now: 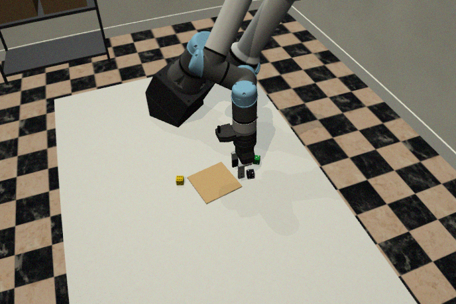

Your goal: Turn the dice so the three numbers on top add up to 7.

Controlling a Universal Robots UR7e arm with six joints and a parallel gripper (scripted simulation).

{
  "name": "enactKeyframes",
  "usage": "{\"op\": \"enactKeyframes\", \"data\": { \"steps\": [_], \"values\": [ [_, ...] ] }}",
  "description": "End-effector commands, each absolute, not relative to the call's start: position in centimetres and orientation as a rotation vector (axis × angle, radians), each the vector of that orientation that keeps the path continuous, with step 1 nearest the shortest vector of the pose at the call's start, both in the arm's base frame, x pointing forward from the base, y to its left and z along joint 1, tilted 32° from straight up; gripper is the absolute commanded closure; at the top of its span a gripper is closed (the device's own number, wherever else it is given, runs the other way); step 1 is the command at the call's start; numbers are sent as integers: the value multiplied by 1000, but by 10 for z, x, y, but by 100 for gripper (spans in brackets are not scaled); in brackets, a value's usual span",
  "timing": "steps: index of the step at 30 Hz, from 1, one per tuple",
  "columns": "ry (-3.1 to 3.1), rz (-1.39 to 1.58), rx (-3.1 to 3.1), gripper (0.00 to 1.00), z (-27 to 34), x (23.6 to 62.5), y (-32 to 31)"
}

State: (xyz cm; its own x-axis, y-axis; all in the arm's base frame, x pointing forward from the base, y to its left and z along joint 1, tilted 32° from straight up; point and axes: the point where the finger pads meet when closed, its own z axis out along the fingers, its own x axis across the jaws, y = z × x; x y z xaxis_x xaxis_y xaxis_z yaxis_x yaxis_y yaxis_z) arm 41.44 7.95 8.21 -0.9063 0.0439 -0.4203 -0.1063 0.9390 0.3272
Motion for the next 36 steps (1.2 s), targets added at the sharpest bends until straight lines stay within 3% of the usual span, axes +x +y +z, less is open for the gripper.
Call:
{"op": "enactKeyframes", "data": {
  "steps": [1,36],
  "values": [
    [2664,478,-43,0,86,416,86],
    [2664,478,-43,0,95,419,107]
  ]
}}
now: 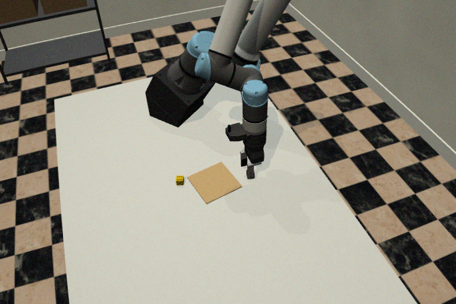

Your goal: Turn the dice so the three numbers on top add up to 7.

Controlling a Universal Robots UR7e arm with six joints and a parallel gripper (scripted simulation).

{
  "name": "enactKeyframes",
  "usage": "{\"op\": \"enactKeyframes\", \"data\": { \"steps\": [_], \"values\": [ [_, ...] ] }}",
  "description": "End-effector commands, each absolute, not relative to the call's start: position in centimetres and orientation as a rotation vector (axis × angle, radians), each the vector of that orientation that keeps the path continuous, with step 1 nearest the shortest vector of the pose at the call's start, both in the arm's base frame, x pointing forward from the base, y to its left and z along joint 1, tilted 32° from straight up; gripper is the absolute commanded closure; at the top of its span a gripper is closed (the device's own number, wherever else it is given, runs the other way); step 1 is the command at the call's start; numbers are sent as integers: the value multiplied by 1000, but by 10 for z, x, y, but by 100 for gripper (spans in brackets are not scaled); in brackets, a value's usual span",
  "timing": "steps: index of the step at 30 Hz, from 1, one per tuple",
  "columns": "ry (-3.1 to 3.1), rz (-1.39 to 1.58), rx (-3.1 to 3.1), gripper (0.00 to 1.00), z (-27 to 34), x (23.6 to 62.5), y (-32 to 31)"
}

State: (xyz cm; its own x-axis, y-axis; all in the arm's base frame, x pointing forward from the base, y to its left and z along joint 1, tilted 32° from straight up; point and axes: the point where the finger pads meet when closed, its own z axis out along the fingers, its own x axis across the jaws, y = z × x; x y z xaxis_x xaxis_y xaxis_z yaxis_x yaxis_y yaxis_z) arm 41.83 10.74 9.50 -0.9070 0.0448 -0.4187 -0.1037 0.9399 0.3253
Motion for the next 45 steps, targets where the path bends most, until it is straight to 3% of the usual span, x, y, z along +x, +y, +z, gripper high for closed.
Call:
{"op": "enactKeyframes", "data": {
  "steps": [1,32,45],
  "values": [
    [2664,478,-43,0,95,419,107],
    [2664,478,-43,0,95,417,109],
    [2664,478,-43,0,88,370,147]
  ]
}}
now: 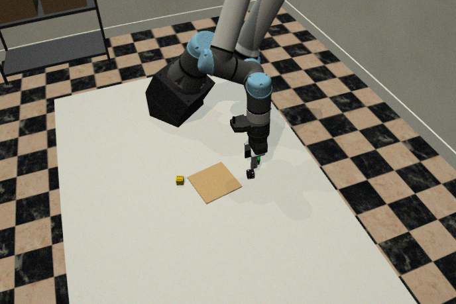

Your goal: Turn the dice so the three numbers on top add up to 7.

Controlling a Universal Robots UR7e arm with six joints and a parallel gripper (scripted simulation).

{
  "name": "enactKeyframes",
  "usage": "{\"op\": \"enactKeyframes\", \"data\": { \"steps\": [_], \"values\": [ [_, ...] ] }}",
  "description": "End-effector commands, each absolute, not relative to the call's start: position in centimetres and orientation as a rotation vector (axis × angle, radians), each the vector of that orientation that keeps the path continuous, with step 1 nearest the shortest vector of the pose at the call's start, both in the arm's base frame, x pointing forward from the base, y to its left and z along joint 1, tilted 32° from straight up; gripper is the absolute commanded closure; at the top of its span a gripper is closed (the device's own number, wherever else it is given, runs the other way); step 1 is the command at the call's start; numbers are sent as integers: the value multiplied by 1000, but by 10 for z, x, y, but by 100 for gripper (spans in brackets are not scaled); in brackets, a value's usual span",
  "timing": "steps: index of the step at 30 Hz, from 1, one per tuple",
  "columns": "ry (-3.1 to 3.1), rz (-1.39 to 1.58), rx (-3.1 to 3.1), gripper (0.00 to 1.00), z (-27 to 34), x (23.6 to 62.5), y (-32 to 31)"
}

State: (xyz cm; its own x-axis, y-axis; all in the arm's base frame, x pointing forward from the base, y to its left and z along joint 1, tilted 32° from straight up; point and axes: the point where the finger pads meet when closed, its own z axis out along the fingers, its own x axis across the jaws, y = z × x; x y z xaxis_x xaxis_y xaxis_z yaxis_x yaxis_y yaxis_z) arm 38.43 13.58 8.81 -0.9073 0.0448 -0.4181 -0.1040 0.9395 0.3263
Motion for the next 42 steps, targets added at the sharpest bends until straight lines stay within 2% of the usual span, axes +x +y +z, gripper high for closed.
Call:
{"op": "enactKeyframes", "data": {
  "steps": [1,42],
  "values": [
    [2664,478,-43,0,87,367,149],
    [2664,478,-43,0,86,362,153]
  ]
}}
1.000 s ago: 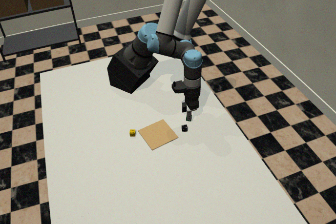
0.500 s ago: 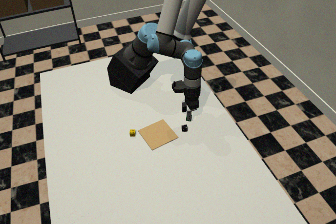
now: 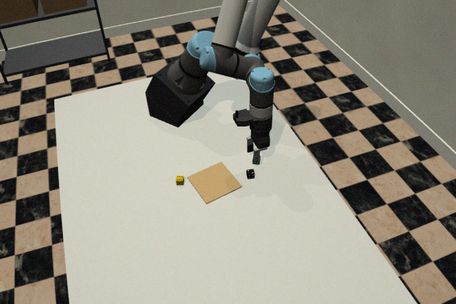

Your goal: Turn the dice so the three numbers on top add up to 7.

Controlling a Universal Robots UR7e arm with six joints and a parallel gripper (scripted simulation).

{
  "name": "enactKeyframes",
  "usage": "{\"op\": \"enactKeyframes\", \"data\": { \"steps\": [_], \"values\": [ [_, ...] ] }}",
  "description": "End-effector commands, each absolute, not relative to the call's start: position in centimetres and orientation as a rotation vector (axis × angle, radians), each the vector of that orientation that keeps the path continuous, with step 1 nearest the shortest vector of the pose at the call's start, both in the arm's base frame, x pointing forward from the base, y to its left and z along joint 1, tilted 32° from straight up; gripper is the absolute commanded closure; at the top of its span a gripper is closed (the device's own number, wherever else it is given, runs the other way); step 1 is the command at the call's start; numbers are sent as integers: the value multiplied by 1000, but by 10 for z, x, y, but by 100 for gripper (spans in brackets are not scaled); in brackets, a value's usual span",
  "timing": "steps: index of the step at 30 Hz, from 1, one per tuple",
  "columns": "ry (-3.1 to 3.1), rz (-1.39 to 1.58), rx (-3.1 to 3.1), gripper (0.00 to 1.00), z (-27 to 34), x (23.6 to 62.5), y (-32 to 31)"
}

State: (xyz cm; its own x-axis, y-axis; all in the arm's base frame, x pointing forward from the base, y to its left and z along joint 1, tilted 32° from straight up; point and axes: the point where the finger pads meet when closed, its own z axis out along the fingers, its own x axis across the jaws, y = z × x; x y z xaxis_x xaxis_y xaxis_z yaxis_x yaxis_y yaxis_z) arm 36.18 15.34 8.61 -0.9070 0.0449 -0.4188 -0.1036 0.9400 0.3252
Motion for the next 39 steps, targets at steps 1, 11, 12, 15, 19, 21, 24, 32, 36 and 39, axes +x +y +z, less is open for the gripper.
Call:
{"op": "enactKeyframes", "data": {
  "steps": [1,11,12,15,19,21,24,32,36,39],
  "values": [
    [2664,478,-43,0,86,362,153],
    [2664,478,-43,0,87,362,153],
    [2664,478,-43,0,87,362,153],
    [2664,478,-43,0,88,361,153],
    [2664,478,-43,0,91,360,152],
    [2664,478,-43,0,92,359,151],
    [2664,478,-43,0,96,357,150],
    [2664,478,-43,0,106,352,146],
    [2664,478,-43,0,115,348,142],
    [2664,478,-43,0,122,345,139]
  ]
}}
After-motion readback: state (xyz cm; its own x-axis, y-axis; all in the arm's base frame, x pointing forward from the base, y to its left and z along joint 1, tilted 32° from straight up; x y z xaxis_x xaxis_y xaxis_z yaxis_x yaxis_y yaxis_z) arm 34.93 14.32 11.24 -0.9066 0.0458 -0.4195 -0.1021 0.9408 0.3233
